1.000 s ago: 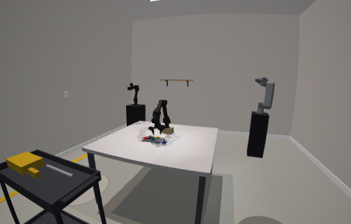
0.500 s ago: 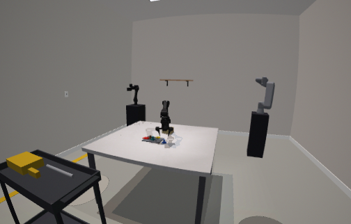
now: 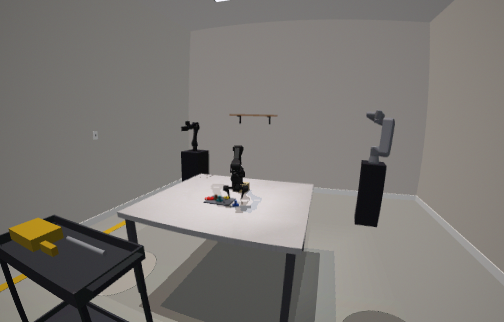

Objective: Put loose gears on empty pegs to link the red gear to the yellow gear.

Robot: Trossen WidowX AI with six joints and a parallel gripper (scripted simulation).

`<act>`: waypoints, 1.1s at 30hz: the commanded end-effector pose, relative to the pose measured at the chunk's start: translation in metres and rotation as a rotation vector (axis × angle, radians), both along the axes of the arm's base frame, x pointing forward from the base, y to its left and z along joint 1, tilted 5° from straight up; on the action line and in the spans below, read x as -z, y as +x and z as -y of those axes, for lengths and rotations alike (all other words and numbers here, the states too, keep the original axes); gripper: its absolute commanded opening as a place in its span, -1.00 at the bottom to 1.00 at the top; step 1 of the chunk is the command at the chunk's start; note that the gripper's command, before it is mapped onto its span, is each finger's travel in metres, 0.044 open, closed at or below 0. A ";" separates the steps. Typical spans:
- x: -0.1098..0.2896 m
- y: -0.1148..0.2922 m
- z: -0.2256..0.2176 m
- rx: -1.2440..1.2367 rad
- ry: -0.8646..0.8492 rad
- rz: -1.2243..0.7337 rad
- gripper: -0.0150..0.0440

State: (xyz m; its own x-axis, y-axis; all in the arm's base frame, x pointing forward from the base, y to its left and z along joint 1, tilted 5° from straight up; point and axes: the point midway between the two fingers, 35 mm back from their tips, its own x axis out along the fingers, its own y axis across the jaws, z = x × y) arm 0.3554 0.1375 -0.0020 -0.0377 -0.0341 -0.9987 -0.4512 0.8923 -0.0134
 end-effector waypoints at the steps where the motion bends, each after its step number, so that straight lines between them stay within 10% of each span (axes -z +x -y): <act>1: 0.007 -0.001 0.000 0.004 0.004 -0.005 1.00; 20: 0.027 -0.002 0.001 0.004 0.003 -0.005 1.00; 33: 0.027 -0.002 0.001 0.004 0.003 -0.005 -0.16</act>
State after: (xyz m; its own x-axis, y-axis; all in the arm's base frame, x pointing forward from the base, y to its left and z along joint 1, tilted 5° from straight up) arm 0.3537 0.1358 -0.0281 -0.0416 -0.0361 -0.9985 -0.4493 0.8933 -0.0136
